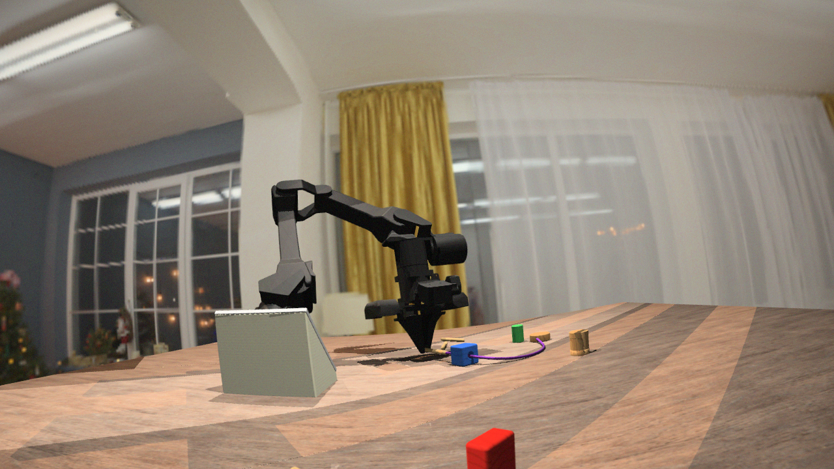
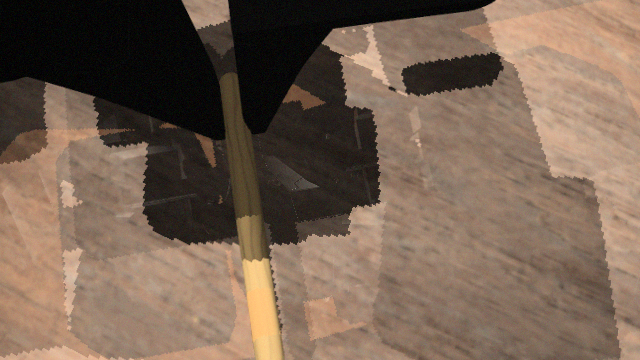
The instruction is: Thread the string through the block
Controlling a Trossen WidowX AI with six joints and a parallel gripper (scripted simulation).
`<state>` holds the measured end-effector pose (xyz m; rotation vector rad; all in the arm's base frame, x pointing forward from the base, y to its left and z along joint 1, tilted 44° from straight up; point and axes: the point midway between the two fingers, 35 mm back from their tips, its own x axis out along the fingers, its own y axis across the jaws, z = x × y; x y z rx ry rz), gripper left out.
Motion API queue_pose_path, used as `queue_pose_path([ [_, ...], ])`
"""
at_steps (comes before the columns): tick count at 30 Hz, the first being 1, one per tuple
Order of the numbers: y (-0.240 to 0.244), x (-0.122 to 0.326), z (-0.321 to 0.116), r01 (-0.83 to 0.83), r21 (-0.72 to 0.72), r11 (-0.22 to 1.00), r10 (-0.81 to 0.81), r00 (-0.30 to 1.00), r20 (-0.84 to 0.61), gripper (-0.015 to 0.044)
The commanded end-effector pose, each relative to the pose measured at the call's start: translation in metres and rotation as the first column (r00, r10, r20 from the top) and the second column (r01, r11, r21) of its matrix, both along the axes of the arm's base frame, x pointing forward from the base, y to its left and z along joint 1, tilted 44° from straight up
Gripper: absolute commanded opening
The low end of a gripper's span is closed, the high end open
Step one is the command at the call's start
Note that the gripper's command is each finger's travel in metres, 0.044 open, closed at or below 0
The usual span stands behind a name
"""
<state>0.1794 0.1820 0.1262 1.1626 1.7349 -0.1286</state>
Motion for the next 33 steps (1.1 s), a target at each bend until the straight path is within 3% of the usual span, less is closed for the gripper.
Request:
queue_pose_path([
  [1, 0.003, -0.001, 0.007, 0.001, -0.002, 1.0, -0.001, 1.0, 0.005, 0.0],
  [16, 0.018, -0.014, 0.004, 0.003, -0.001, 1.0, -0.003, 1.0, 0.008, 0.0],
  [24, 0.011, -0.01, 0.012, -0.005, -0.003, 1.0, 0.005, 1.0, 0.009, 0.021],
  [29, -0.034, -0.005, 0.055, -0.001, -0.015, 1.0, 0.002, 1.0, 0.0, 0.021],
  [33, -0.04, -0.006, 0.061, 0.0, -0.013, 1.0, 0.0, 1.0, -0.001, 0.021],
])
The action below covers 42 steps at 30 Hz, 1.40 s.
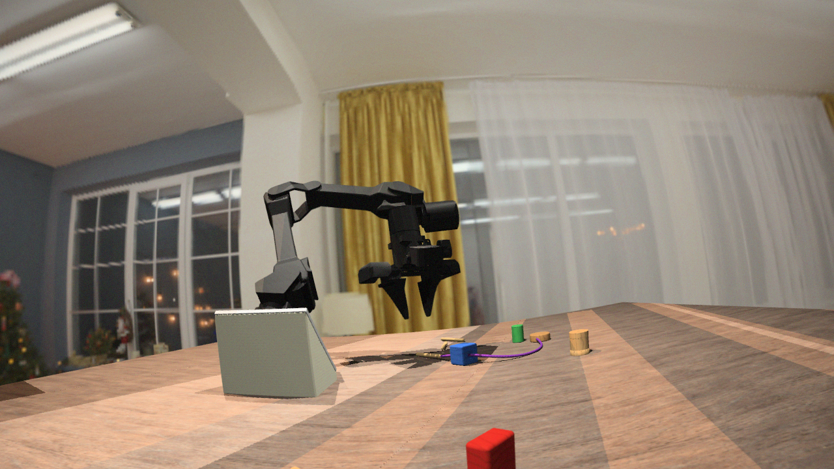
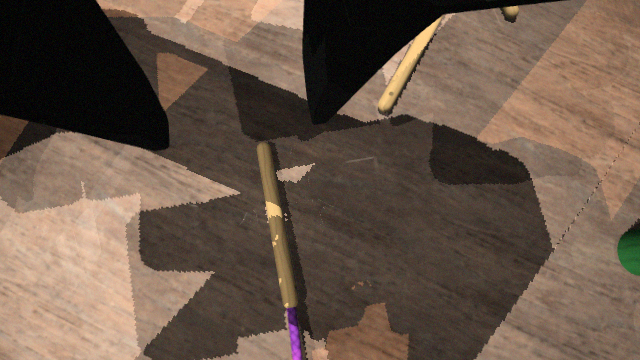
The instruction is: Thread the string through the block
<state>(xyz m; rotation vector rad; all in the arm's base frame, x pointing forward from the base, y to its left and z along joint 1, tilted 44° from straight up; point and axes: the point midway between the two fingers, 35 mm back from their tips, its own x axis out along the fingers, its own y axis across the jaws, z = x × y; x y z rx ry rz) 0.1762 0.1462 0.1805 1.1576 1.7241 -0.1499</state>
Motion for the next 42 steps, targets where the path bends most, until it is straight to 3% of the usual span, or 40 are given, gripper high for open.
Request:
queue_pose_path([
  [1, -0.005, -0.002, 0.007, -0.01, 0.005, 1.0, 0.01, 1.0, -0.002, 0.021],
  [2, -0.005, -0.002, 0.007, -0.01, 0.005, 1.0, 0.01, 1.0, -0.002, 0.021],
  [11, -0.012, 0.001, 0.013, -0.004, -0.001, 1.0, 0.004, 1.0, -0.003, 0.044],
  [42, -0.021, 0.001, 0.02, -0.001, -0.005, 1.0, 0.001, 1.0, -0.006, 0.044],
])
